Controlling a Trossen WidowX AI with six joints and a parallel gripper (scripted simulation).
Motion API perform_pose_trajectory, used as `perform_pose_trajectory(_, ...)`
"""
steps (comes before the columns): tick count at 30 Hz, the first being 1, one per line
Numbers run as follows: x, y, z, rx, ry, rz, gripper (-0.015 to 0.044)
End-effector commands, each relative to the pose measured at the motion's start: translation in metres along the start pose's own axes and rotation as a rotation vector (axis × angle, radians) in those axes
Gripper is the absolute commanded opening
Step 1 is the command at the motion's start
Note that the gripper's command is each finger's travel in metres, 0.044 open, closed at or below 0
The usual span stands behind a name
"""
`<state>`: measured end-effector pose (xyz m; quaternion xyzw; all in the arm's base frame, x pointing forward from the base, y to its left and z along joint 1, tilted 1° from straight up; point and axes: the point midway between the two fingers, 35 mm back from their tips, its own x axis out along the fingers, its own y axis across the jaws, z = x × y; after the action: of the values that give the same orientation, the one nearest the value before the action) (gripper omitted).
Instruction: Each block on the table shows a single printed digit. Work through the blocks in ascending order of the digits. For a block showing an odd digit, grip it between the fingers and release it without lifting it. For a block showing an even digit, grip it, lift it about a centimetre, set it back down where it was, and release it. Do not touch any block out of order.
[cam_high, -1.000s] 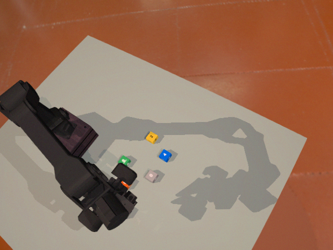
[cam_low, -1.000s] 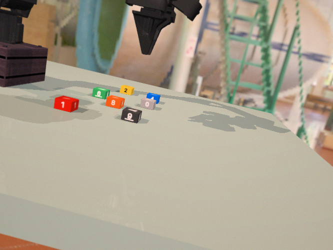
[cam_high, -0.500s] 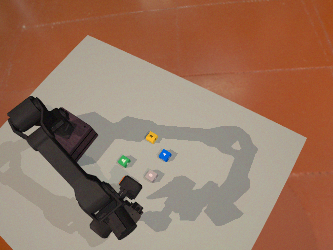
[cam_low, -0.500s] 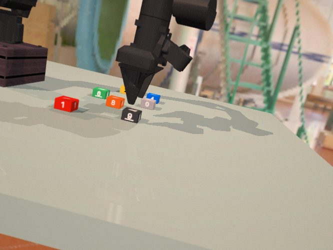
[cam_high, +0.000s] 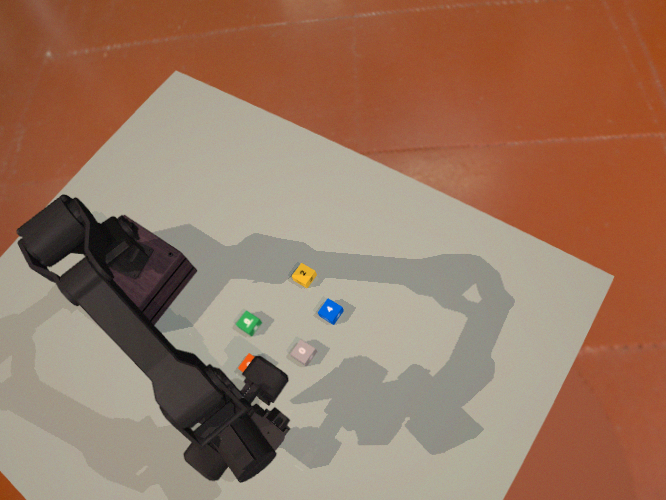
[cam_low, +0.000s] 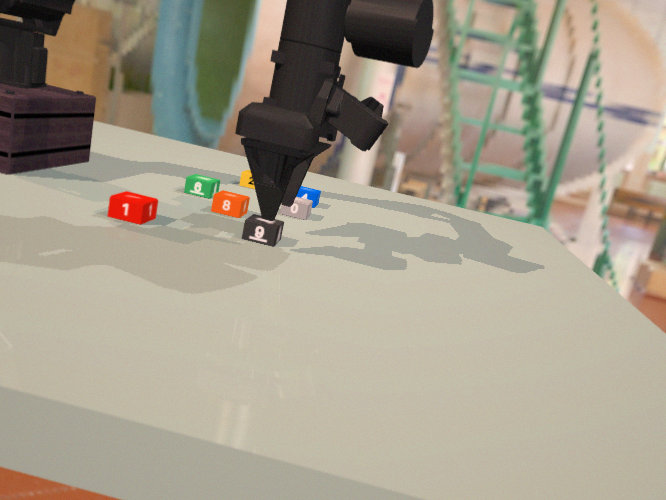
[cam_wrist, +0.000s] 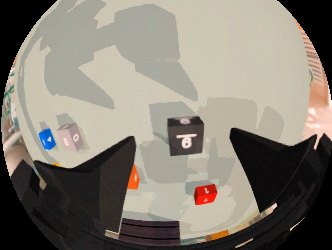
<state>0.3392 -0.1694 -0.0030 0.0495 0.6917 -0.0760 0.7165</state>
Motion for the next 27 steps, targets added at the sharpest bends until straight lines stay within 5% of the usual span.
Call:
perform_pose_trajectory(1, 0.007, 0.000, 0.000, -0.005, 0.002, 0.002, 0.0400)
perform_pose_trajectory(11, 0.021, 0.000, -0.001, -0.005, 0.002, 0.002, 0.0400)
perform_pose_trajectory(22, 0.021, 0.000, -0.001, -0.005, 0.002, 0.002, 0.0120)
perform_pose_trajectory(27, 0.021, 0.000, -0.001, -0.005, 0.002, 0.002, 0.0120)
